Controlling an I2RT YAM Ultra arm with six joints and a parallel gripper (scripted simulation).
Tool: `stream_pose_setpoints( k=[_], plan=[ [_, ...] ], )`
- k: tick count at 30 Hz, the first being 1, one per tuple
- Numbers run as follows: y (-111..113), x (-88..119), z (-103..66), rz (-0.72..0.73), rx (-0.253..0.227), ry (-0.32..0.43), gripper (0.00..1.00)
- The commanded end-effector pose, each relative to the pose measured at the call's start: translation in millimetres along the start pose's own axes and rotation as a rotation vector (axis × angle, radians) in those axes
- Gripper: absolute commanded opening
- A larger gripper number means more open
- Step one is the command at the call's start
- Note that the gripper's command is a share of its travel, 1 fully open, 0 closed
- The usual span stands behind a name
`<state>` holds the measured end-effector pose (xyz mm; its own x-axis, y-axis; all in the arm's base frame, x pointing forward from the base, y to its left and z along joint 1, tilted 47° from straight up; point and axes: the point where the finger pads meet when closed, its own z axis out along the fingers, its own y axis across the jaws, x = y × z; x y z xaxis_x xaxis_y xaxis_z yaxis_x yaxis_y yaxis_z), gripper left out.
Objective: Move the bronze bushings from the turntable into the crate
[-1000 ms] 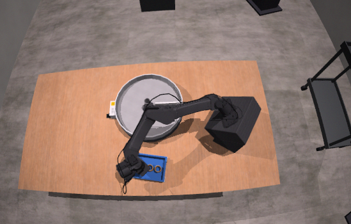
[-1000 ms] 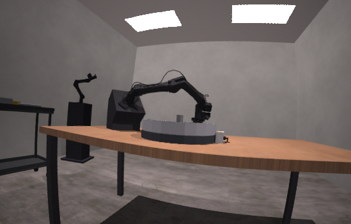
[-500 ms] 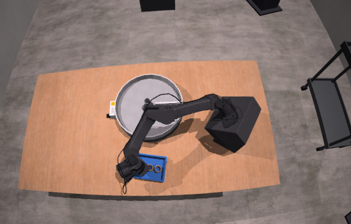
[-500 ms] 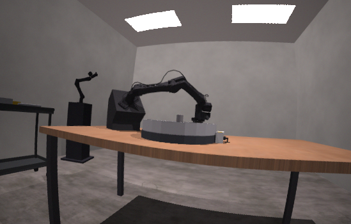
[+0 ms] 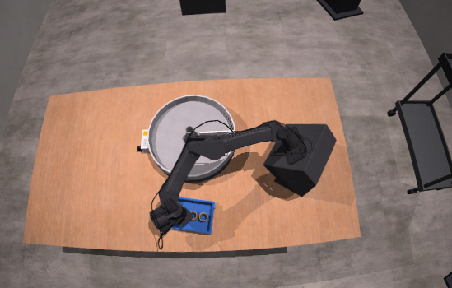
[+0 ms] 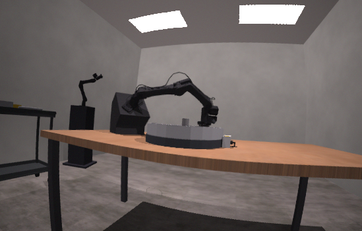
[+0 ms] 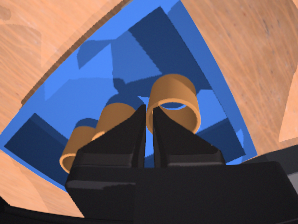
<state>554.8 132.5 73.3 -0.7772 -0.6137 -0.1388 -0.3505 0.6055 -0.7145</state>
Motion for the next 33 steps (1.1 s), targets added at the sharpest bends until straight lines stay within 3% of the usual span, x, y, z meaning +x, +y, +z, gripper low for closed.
stream_pose_setpoints(
  k=[1, 33],
  plan=[
    [3.2, -13.0, -20.9, 0.008, 0.0, -0.052, 0.0],
    [6.0, -10.9, -20.5, 0.007, 0.002, -0.049, 0.0]
  ],
)
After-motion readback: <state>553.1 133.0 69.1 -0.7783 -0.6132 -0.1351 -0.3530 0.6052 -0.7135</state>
